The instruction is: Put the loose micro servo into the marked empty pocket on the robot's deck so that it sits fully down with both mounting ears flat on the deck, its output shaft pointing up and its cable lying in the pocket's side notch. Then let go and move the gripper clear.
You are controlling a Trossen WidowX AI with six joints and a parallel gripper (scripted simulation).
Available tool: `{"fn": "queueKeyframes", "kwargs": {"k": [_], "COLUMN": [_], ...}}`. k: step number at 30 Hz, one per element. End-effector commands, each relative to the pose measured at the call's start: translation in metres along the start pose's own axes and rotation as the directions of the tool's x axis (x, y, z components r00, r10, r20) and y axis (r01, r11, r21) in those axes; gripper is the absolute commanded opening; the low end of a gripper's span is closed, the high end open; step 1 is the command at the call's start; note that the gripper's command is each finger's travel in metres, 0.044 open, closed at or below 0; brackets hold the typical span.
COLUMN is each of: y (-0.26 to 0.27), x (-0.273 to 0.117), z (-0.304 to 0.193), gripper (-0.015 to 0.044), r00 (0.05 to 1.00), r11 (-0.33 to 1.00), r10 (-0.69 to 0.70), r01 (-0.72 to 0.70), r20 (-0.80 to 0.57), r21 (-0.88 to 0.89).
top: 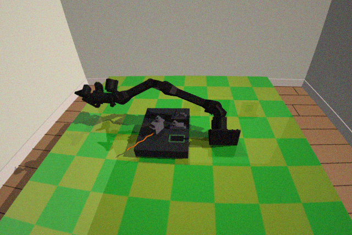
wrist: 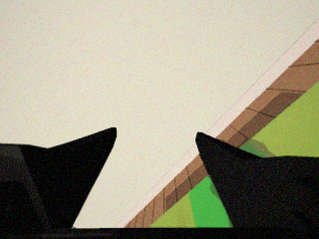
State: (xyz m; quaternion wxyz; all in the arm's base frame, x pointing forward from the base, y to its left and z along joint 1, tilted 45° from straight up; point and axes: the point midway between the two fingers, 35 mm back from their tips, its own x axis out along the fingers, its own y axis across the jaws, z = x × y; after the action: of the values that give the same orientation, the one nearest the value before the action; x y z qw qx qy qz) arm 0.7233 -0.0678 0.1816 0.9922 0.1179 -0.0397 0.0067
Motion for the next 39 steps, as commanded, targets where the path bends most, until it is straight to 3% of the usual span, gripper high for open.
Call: {"fn": "queueKeyframes", "kwargs": {"k": [1, 10, 20, 30, 39], "y": [0.000, 0.019, 0.046, 0.073, 0.094], "x": [0.000, -0.005, -0.024, -0.060, -0.108], "z": [-0.001, -0.030, -0.073, -0.113, -0.144], "gripper": [0.0426, 0.0440, 0.0440, 0.0440, 0.0440], "r00": [1.000, 0.988, 0.929, 0.816, 0.667], "r11": [1.000, 0.977, 0.874, 0.698, 0.489], "r10": [-0.001, -0.045, -0.106, -0.177, -0.255], "r01": [0.001, 0.074, 0.257, 0.498, 0.714], "r20": [-0.003, -0.148, -0.354, -0.551, -0.700], "r21": [0.005, 0.202, 0.413, 0.514, 0.501]}}
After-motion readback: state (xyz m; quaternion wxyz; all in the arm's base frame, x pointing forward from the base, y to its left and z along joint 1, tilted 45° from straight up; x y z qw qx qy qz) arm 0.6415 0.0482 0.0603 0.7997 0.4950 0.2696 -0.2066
